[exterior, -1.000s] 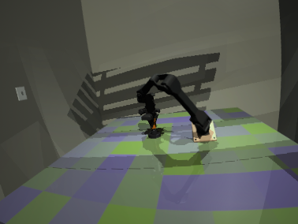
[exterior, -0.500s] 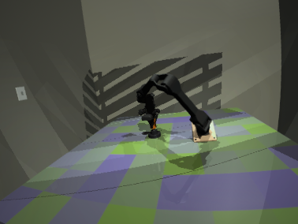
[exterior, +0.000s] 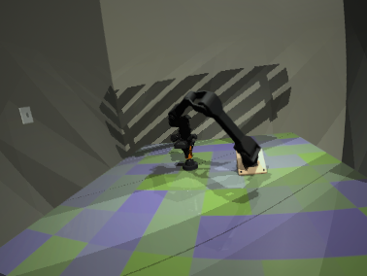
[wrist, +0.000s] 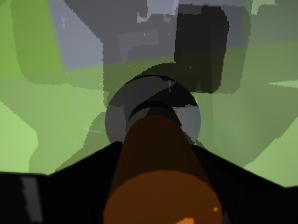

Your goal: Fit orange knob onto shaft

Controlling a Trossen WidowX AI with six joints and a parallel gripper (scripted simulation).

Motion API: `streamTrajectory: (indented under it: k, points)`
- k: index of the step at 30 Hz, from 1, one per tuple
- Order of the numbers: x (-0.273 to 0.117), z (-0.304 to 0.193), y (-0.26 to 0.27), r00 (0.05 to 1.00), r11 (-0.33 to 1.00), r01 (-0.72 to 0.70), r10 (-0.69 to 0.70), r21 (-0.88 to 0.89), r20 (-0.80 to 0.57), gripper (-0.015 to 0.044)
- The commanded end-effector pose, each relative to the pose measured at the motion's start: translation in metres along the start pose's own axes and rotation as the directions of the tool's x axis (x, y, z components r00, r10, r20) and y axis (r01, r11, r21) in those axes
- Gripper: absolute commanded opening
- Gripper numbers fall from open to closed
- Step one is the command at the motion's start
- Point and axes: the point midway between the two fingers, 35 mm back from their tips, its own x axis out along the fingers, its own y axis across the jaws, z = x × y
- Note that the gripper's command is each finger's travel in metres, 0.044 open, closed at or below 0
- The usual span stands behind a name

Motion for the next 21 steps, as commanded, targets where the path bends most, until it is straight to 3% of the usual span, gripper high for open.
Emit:
streamTrajectory:
  k: [1,21]
  points:
    - [0.0005,0.0005,0.0004,1.0,1.0,-0.003,0.003,0.007,0.003,0.0]
    - [-0.0075,-0.0002,0.0005,1.0,1.0,-0.003,0.003,-0.027,0.003,0.0]
